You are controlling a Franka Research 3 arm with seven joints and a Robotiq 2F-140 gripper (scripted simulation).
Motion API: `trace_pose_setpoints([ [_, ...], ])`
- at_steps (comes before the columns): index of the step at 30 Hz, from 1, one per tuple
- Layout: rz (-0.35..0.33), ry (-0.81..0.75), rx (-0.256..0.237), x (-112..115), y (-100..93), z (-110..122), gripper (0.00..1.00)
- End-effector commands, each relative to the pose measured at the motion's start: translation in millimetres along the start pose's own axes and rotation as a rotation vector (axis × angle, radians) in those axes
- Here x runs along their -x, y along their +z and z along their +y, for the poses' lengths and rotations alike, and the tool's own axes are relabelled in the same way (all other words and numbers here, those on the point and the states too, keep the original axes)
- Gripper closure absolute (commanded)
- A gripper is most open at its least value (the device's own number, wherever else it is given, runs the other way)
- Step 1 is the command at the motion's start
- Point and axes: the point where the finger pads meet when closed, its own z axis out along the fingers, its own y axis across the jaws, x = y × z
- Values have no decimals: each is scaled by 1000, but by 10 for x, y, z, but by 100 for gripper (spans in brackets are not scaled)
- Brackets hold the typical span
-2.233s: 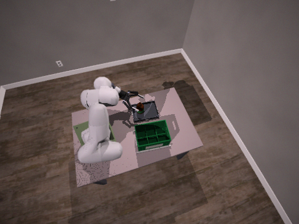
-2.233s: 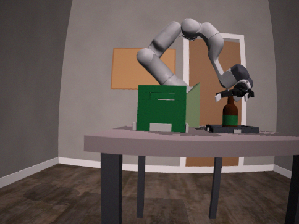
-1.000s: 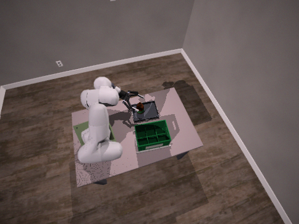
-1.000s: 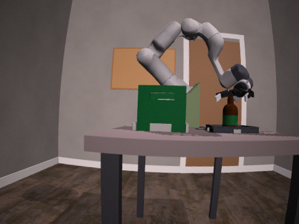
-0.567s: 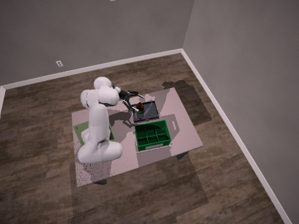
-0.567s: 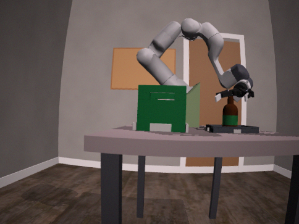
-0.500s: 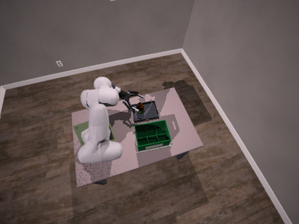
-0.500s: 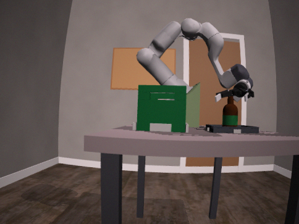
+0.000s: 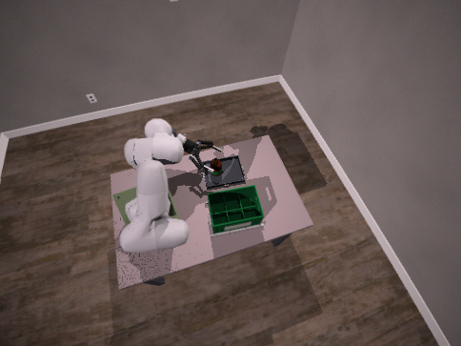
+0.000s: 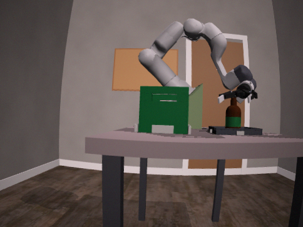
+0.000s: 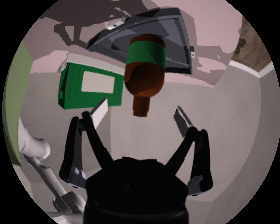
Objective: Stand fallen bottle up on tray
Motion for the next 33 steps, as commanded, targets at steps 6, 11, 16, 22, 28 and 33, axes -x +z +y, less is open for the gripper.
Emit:
trace_pose_setpoints([
  [6, -1, 6, -2, 13, 3, 3, 0],
  [11, -1, 6, -2, 13, 3, 3, 0],
  [16, -1, 6, -2, 13, 3, 3, 0],
  [22, -1, 6, -2, 19, 1, 3, 0],
  [28, -1, 6, -2, 47, -9, 3, 0],
  [33, -1, 6, -2, 94, -26, 3, 0],
])
